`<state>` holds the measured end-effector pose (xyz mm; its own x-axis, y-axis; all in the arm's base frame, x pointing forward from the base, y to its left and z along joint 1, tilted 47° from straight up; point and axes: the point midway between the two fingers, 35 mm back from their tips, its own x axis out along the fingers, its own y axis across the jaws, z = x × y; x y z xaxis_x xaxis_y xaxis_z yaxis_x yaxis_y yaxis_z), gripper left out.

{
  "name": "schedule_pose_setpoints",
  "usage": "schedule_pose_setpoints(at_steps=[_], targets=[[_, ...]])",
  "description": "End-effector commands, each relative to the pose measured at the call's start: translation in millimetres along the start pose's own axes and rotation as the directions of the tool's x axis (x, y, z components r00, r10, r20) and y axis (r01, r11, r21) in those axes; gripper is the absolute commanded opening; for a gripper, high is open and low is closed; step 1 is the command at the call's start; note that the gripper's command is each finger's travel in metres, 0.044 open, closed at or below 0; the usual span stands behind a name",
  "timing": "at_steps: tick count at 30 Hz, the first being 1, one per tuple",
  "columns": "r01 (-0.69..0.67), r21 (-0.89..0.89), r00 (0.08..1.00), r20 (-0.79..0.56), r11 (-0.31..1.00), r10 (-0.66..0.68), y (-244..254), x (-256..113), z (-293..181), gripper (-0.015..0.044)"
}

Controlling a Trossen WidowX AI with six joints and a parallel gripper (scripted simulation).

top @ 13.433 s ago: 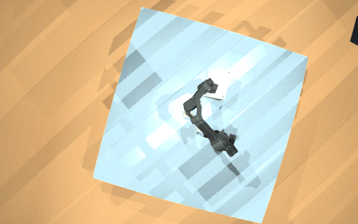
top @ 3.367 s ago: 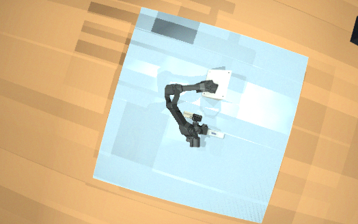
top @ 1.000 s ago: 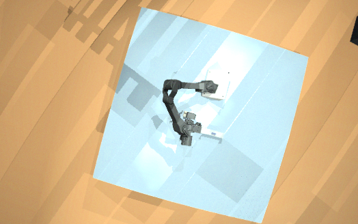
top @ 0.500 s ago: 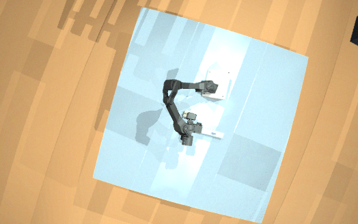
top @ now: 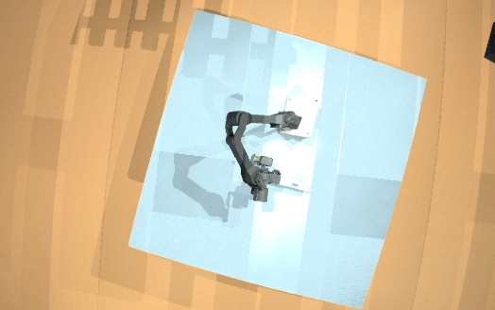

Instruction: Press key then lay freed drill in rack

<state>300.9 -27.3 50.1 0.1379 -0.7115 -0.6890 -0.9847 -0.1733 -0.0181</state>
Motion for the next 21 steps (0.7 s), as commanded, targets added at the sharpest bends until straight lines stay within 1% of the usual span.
schedule_pose_setpoints(at_steps=[1, 12, 21], targets=[[-0.002, 0.002, 1.0, -0.003, 1.0, 0.002, 0.2, 1.7, 2.7, 0.044], [-0.002, 0.002, 1.0, -0.003, 1.0, 0.002, 0.4, 3.9, 6.5, 0.044], [0.001, 0.0, 1.0, -0.001, 1.0, -0.001, -0.1, 2.2, 4.3, 0.0204]])
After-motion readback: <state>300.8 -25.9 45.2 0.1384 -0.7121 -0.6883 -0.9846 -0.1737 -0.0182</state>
